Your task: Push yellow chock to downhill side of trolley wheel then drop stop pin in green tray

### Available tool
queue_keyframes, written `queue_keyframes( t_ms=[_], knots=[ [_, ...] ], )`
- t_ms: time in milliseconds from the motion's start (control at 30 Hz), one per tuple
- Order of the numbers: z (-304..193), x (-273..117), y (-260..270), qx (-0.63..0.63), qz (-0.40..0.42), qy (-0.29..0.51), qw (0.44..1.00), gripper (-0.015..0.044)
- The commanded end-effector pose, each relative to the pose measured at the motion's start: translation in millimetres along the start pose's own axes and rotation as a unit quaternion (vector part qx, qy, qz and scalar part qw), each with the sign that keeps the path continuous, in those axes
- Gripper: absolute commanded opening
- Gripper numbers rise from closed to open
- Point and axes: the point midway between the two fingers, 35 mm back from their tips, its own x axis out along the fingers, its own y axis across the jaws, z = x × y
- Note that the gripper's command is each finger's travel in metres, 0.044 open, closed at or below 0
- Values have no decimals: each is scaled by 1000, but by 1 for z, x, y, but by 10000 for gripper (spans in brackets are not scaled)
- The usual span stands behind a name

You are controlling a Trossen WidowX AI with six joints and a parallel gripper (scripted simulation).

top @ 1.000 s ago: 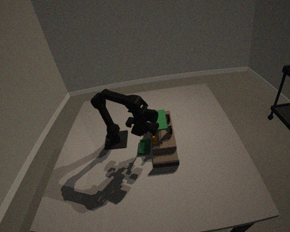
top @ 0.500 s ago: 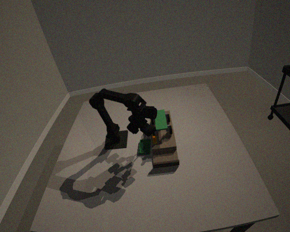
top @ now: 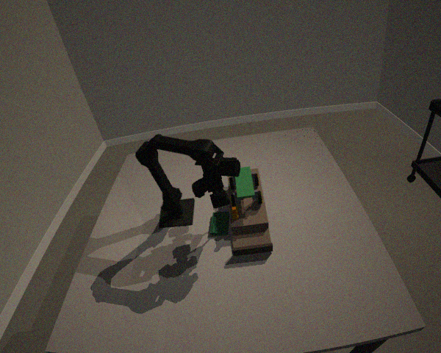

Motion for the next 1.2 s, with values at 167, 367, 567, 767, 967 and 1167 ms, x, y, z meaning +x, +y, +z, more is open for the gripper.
queue_keyframes(
  t_ms=[167,367,567,767,967,1167],
  knots=[
    [-2,0,-1,118,22,-9,993,0],
    [-1,0,-1,121,23,-9,992,0],
    [10,11,-4,142,26,-12,990,0],
    [18,19,-5,154,27,-14,988,0],
    [19,28,-3,153,66,-21,986,0],
    [21,46,5,152,108,-26,982,0]
  ],
)
